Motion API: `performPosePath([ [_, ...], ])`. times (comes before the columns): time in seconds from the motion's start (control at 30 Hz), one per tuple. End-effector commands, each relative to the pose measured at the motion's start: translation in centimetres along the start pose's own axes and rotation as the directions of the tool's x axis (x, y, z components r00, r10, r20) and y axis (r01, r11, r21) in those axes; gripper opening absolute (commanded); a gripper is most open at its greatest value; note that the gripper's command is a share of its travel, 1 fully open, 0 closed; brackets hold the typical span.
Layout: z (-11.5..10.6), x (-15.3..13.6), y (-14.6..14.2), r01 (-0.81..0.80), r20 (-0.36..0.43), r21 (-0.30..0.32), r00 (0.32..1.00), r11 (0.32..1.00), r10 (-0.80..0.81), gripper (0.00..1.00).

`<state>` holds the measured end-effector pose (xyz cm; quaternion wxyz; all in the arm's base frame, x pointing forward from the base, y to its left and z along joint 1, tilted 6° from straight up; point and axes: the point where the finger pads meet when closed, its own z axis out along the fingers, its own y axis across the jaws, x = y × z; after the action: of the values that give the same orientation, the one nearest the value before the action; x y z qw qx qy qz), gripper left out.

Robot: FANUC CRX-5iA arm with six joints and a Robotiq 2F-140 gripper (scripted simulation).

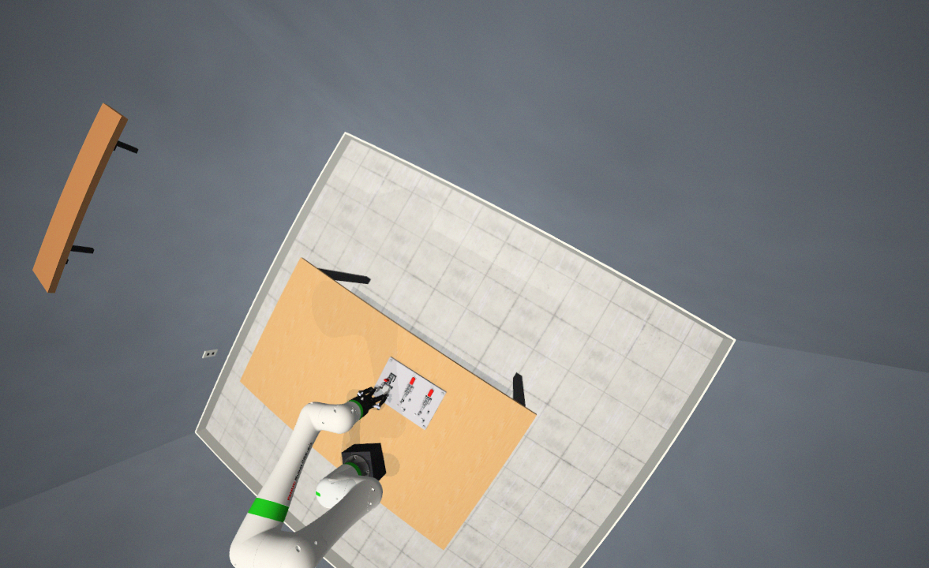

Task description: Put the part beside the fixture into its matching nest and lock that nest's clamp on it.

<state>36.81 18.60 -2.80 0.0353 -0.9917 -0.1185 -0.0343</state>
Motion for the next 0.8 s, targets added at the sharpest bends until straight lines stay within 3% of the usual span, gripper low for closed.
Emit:
performPosePath([
  [0.0,-0.01,0.02,0.0,0.0,0.0,0.0,1.0,1.0,0.0,0.0],
  [0.77,-0.01,0.24,0.22,0.0,0.0,0.0,1.0,1.0,0.0,0.0],
])
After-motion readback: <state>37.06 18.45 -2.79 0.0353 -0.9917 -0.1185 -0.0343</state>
